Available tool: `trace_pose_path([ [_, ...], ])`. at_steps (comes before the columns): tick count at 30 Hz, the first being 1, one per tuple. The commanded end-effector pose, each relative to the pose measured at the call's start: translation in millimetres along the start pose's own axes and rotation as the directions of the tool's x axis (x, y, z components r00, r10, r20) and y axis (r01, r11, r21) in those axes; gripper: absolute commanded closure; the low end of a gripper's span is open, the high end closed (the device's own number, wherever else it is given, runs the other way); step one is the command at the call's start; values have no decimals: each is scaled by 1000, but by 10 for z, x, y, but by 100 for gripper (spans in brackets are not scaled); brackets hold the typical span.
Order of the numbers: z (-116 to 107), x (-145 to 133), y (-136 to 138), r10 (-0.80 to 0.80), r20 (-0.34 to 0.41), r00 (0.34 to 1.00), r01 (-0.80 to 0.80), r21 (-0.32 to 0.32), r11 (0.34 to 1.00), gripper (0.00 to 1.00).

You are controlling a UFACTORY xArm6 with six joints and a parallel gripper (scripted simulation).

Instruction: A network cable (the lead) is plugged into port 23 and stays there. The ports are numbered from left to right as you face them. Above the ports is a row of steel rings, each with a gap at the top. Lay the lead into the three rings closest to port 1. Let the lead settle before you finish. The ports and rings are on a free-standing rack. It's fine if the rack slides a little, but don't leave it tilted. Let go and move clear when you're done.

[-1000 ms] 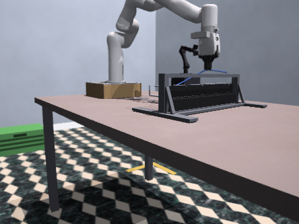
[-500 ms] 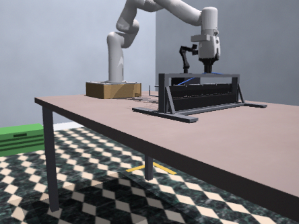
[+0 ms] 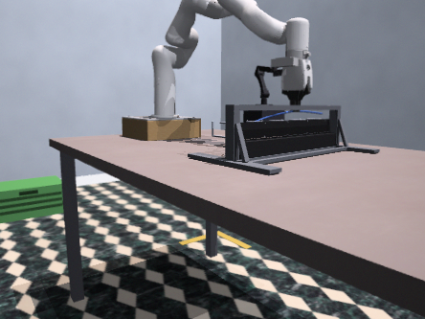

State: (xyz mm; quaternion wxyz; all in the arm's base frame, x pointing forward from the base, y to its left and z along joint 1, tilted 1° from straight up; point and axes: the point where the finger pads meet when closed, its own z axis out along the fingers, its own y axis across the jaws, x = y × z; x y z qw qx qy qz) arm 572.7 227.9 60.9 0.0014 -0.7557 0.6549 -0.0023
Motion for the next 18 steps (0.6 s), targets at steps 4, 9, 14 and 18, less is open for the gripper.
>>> trace_pose_path([
  [4,91,-2,-19,0,1,1000,0,6,1000,100],
  [9,191,-2,-20,0,1,1000,0,6,1000,100],
  [14,285,-2,-20,0,1,1000,0,6,1000,100],
  [18,319,-2,-20,0,1,1000,0,6,1000,100],
])
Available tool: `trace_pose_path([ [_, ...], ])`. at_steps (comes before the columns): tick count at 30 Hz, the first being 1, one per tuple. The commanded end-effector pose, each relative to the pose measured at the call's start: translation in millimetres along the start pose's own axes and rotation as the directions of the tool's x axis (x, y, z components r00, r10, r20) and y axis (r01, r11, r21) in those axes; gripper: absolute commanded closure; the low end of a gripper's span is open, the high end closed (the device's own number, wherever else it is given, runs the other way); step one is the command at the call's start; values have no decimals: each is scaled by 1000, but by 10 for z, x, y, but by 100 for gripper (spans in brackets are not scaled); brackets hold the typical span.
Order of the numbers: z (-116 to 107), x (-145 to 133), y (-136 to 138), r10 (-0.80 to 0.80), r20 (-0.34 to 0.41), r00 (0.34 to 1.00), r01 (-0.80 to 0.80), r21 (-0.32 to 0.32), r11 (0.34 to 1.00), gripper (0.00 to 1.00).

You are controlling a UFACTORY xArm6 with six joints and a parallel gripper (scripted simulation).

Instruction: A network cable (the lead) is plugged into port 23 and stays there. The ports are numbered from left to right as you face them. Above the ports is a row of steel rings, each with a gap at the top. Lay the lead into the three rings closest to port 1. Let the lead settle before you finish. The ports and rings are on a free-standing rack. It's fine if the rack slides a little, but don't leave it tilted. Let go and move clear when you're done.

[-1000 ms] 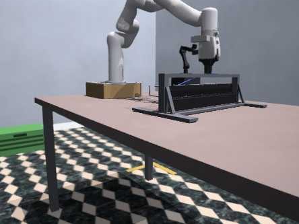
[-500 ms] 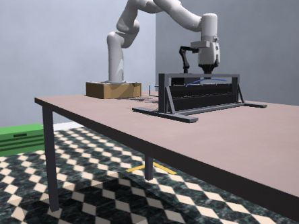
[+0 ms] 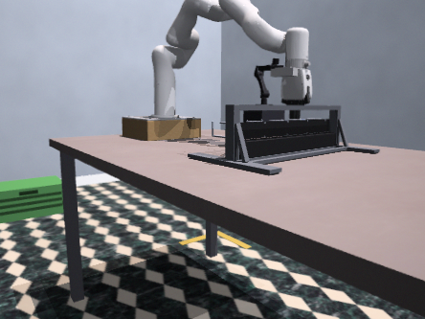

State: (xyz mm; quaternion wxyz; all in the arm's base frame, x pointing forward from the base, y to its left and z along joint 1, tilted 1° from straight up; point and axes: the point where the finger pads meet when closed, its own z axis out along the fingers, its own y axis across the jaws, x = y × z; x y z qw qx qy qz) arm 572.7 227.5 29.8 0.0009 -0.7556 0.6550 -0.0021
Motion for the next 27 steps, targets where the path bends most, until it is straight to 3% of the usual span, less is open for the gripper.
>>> trace_pose_path([
  [1,25,-5,-23,0,2,1000,0,7,1000,100],
  [27,211,-6,-24,0,2,1000,0,7,1000,100],
])
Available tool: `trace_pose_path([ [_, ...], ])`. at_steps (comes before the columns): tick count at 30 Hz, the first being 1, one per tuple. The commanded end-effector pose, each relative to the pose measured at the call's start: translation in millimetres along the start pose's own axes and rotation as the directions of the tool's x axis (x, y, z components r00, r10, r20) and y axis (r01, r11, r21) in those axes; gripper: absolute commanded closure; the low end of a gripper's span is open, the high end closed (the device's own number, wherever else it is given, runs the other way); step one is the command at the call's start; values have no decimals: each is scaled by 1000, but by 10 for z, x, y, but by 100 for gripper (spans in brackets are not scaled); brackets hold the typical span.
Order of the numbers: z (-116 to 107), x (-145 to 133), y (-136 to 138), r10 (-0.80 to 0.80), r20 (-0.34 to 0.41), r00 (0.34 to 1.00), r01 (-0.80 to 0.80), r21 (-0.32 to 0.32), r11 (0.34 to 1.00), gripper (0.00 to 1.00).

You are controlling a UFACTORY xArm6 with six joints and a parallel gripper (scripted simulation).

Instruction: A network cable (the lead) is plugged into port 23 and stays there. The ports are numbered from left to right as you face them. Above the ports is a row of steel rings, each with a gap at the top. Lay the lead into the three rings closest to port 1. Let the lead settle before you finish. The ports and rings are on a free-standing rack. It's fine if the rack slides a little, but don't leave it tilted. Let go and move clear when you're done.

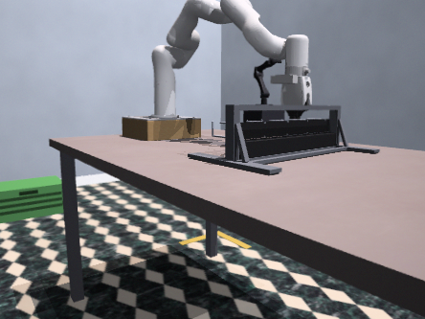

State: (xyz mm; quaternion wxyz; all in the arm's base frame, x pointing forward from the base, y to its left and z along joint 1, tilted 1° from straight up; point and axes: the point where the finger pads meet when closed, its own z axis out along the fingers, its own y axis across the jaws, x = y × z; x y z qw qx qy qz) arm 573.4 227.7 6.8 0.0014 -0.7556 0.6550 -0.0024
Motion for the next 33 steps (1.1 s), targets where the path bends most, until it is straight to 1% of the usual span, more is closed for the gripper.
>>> trace_pose_path([
  [1,-19,-4,-18,0,1,1000,0,5,1000,100],
  [15,-19,-4,-44,0,1,1000,0,5,1000,100],
  [23,-19,-4,-110,0,1,1000,0,5,1000,100],
  [33,-20,-4,-271,0,1,1000,0,5,1000,100],
])
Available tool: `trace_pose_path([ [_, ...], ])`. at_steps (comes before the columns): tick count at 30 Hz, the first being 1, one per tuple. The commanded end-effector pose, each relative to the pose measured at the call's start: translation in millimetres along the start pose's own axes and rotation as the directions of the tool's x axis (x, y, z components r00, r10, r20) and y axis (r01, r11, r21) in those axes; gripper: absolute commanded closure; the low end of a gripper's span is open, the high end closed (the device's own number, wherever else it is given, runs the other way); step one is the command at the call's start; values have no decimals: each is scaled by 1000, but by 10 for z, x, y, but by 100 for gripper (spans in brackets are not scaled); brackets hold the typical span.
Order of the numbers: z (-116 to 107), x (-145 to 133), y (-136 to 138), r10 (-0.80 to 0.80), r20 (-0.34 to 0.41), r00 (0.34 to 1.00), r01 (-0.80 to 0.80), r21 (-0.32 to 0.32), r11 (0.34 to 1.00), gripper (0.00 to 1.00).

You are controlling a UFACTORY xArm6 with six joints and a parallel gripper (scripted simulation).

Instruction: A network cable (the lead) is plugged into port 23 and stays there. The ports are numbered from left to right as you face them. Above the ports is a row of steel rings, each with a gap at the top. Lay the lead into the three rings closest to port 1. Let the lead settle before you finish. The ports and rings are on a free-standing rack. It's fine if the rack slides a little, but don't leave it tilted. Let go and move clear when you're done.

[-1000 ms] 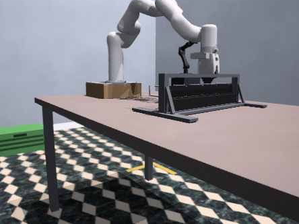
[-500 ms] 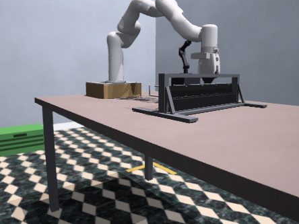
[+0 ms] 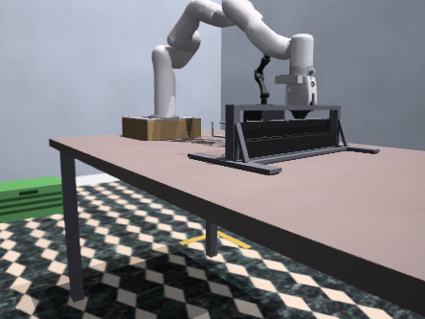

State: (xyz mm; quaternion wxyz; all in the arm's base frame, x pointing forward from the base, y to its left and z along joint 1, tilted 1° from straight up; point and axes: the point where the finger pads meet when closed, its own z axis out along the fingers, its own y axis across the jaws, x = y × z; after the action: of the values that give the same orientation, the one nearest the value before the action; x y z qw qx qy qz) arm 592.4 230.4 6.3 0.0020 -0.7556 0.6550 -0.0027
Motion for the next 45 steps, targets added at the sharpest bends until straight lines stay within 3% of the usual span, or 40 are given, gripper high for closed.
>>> trace_pose_path([
  [1,-26,-5,-95,0,1,1000,0,4,1000,100],
  [41,-27,-5,-227,0,1,1000,0,4,1000,100],
  [42,-27,-5,-227,0,1,1000,0,4,1000,67],
  [45,-27,-5,-227,0,1,1000,0,4,1000,67],
])
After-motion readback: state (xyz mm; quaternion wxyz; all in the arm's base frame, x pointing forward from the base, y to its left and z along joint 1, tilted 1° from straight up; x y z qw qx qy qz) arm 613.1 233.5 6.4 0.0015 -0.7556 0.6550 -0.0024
